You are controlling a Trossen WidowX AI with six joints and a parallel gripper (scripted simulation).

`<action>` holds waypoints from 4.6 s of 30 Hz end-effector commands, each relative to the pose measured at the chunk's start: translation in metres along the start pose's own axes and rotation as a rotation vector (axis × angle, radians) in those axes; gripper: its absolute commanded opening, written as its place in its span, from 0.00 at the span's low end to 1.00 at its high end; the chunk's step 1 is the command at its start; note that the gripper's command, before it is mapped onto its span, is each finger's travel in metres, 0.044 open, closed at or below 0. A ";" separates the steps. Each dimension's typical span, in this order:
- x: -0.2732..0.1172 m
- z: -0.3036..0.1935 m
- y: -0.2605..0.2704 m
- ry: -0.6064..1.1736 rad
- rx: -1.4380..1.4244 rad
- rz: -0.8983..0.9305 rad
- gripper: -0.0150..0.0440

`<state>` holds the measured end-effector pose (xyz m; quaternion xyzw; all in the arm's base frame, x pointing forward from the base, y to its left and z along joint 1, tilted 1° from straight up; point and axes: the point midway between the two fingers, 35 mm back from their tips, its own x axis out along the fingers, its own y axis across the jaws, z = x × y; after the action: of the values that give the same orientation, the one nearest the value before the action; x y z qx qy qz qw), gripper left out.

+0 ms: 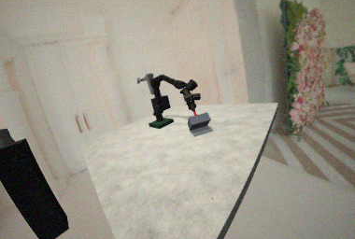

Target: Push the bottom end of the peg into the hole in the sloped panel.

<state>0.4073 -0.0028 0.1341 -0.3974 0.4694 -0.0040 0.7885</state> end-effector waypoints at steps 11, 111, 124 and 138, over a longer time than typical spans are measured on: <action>0.004 0.000 0.002 0.004 -0.004 0.004 0.25; 0.030 0.001 0.000 0.002 0.002 0.000 0.25; 0.030 0.001 0.000 0.002 0.002 0.000 0.79; 0.004 0.004 0.001 0.004 -0.003 0.006 1.00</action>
<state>0.4159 -0.0049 0.1204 -0.3983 0.4768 0.0024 0.7836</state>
